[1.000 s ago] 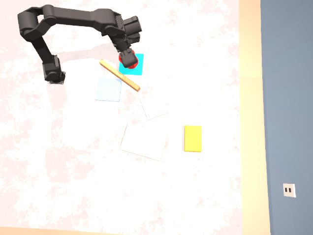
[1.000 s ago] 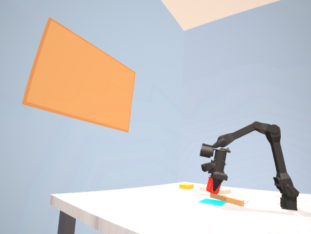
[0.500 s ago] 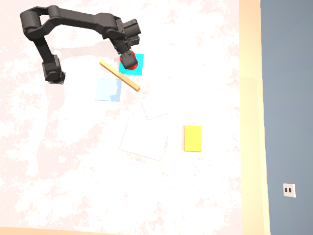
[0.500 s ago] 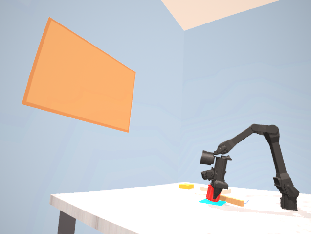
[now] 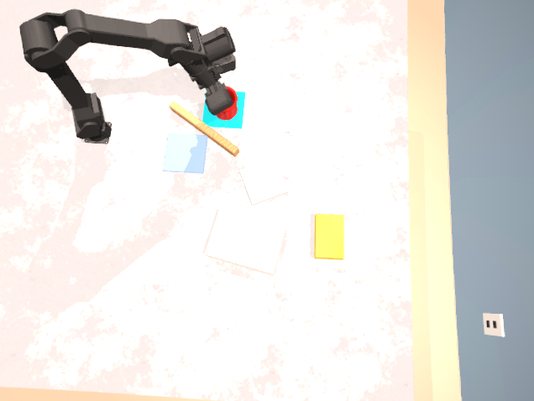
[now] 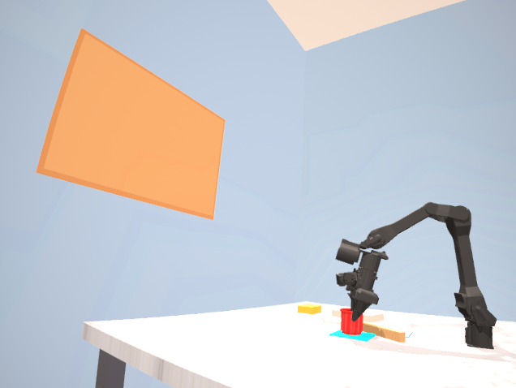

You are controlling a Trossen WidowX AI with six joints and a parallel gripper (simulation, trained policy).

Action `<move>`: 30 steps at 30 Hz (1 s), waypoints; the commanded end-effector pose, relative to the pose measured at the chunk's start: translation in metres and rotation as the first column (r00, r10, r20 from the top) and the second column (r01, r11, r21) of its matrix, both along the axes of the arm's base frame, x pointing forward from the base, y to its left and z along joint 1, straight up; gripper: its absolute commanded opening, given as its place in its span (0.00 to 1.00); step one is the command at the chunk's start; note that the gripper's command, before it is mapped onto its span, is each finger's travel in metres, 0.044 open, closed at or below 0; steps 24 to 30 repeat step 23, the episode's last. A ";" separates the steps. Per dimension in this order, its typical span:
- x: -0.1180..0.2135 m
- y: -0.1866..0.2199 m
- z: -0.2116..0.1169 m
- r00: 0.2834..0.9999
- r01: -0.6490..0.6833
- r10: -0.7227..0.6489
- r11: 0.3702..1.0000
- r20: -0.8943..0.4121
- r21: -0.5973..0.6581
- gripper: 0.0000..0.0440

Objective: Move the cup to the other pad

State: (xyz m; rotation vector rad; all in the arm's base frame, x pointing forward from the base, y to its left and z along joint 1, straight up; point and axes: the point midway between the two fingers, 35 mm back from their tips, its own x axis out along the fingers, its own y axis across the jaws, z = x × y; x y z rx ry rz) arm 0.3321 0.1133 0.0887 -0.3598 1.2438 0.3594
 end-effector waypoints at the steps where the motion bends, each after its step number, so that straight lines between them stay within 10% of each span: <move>1: -0.004 -0.001 0.005 1.000 -0.005 0.005 1.000 0.002 0.012 0.31; 16: -0.012 -0.003 0.045 0.996 0.001 -0.008 0.997 0.083 0.078 0.47; 23: -0.009 -0.006 0.065 0.991 0.009 -0.021 0.995 0.131 0.096 0.78; 30: -0.009 -0.006 0.065 0.991 0.009 -0.021 0.995 0.131 0.096 0.78</move>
